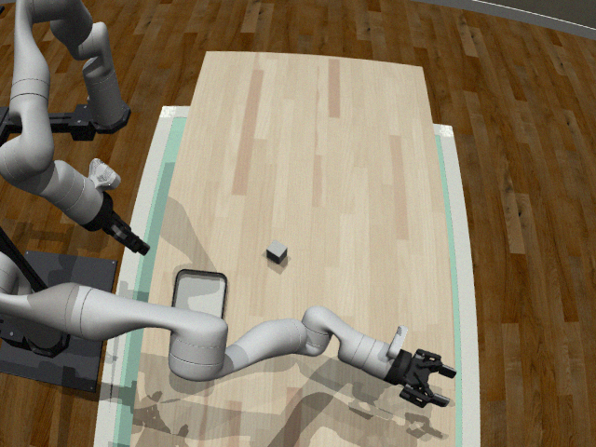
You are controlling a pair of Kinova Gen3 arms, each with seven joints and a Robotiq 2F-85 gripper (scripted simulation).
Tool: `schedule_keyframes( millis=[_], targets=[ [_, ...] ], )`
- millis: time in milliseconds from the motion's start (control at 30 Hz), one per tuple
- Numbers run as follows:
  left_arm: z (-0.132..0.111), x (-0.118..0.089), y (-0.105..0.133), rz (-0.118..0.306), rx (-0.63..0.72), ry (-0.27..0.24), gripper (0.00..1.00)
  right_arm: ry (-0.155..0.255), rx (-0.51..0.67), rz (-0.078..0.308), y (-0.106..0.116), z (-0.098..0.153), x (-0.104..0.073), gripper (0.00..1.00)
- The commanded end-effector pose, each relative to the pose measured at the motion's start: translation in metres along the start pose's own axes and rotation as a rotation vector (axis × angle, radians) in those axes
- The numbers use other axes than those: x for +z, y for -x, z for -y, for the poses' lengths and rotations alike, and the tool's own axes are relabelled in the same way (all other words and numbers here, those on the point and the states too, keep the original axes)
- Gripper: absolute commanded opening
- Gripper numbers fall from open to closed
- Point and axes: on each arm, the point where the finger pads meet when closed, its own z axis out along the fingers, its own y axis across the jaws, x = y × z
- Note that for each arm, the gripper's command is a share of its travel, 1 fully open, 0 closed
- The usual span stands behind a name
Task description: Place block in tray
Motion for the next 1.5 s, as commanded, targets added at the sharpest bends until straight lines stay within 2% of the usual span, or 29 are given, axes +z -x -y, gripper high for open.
schedule_keyframes(
  millis=[0, 533, 567, 800, 1100, 1267, 1467],
  targets=[
    [-0.001, -0.001, 0.0, 0.001, -0.001, 0.002, 1.0, 0.002, 0.001, -0.003, -0.002, -0.001, 0.001, 1.0],
    [-0.001, -0.001, 0.0, 0.001, -0.001, 0.002, 1.0, 0.002, 0.001, -0.003, -0.002, -0.001, 0.001, 1.0],
    [-0.001, -0.001, 0.0, 0.001, -0.001, 0.002, 0.651, 0.002, 0.001, -0.003, -0.002, -0.001, 0.001, 1.0],
    [-0.001, 0.003, -0.001, 0.003, -0.015, -0.004, 0.651, 0.005, 0.004, 0.001, -0.001, -0.003, 0.001, 1.0],
    [-0.005, 0.02, -0.007, 0.013, -0.083, -0.032, 0.651, 0.019, 0.02, 0.017, 0.003, -0.015, 0.005, 1.0],
    [-0.01, 0.044, -0.014, 0.025, -0.175, -0.068, 0.651, 0.041, 0.043, 0.042, 0.01, -0.032, 0.01, 1.0],
    [-0.017, 0.083, -0.029, 0.041, -0.336, -0.128, 0.651, 0.083, 0.088, 0.088, 0.024, -0.064, 0.018, 1.0]
  ],
)
